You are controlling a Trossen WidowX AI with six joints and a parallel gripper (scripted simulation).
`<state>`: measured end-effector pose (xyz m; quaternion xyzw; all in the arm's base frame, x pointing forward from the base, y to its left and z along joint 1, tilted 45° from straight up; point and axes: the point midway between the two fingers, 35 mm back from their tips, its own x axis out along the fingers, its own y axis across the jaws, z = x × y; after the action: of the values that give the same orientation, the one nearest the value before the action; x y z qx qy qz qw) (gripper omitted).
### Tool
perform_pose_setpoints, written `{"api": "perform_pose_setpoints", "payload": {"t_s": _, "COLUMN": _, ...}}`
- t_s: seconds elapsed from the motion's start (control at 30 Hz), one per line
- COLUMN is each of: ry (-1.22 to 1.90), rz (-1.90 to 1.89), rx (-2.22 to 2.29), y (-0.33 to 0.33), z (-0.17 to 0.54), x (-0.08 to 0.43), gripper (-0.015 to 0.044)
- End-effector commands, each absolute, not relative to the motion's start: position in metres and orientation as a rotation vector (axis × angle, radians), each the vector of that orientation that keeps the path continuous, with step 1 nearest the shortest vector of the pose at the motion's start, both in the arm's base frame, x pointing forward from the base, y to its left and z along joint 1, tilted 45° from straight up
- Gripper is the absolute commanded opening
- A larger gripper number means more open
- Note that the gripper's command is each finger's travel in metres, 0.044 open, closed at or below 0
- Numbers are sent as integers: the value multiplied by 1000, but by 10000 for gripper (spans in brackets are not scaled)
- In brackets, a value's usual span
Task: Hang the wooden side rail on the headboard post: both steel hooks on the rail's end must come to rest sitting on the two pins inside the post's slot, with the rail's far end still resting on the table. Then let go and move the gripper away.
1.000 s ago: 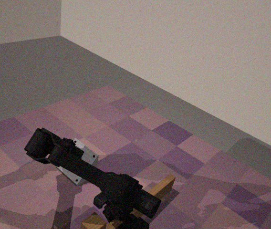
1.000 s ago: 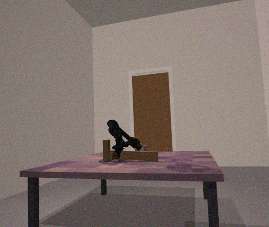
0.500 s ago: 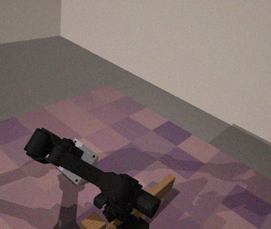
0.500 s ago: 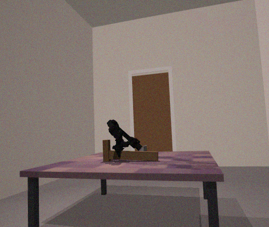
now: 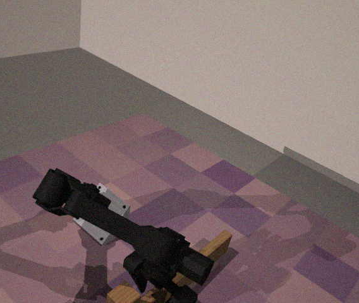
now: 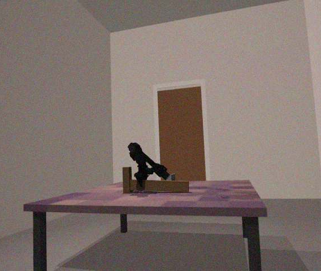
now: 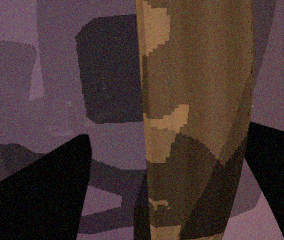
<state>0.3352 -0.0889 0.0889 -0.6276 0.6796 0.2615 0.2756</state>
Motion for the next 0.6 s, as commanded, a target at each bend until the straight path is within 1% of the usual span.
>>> {"api": "perform_pose_setpoints", "payload": {"t_s": 0.0, "ry": 1806, "rz": 688, "rx": -1696, "y": -68, "z": 108, "x": 339, "gripper": 440}}
{"api": "perform_pose_setpoints", "payload": {"t_s": 0.2, "ry": 1806, "rz": 688, "rx": -1696, "y": -66, "z": 110, "x": 339, "gripper": 440}}
{"api": "perform_pose_setpoints", "payload": {"t_s": 0.4, "ry": 1805, "rz": 688, "rx": -1696, "y": -45, "z": 88, "x": 341, "gripper": 440}}
{"api": "perform_pose_setpoints", "payload": {"t_s": 0.57, "ry": 1807, "rz": 698, "rx": -1703, "y": -47, "z": 90, "x": 341, "gripper": 440}}
